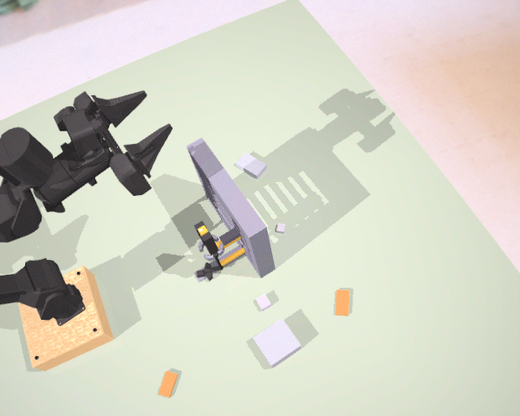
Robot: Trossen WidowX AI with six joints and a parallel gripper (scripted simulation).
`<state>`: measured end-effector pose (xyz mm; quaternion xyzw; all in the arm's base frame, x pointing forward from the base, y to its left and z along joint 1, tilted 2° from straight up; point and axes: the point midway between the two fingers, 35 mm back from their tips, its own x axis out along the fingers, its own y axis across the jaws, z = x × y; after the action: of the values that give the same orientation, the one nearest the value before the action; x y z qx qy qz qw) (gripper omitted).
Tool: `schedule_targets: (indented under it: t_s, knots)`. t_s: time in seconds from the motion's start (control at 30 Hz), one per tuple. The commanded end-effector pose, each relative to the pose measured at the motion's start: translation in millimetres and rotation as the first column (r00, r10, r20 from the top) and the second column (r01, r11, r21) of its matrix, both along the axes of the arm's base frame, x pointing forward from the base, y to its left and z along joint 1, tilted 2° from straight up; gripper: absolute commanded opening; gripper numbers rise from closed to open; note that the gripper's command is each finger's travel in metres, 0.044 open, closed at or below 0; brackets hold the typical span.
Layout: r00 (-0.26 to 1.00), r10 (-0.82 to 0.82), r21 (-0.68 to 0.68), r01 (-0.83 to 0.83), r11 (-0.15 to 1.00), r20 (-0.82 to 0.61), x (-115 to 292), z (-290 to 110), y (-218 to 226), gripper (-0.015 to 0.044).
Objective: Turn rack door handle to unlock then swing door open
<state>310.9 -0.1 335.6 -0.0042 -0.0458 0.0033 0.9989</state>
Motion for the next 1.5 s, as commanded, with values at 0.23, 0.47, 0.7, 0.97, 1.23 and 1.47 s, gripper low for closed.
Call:
schedule_targets:
  t_s: [0.23,0.47,0.7,0.97,1.23,1.47]
  knots:
    - [0.985,-0.035,-0.027,0.031,0.999,-0.168,19.8,-16.4,-10.8,0.0295]
    - [0.937,-0.07,-0.054,0.055,0.997,-0.343,35.4,-35.8,-23.3,0.0295]
    - [0.856,-0.098,-0.078,0.068,0.995,-0.507,45.1,-56.0,-36.4,0.0295]
    - [0.729,-0.119,-0.098,0.072,0.993,-0.674,49.1,-78.6,-51.2,0.0295]
    - [0.571,-0.125,-0.105,0.068,0.992,-0.811,46.1,-99.4,-65.2,0.0295]
    - [0.412,-0.116,-0.1,0.059,0.993,-0.904,38.6,-114.9,-76.4,0.0295]
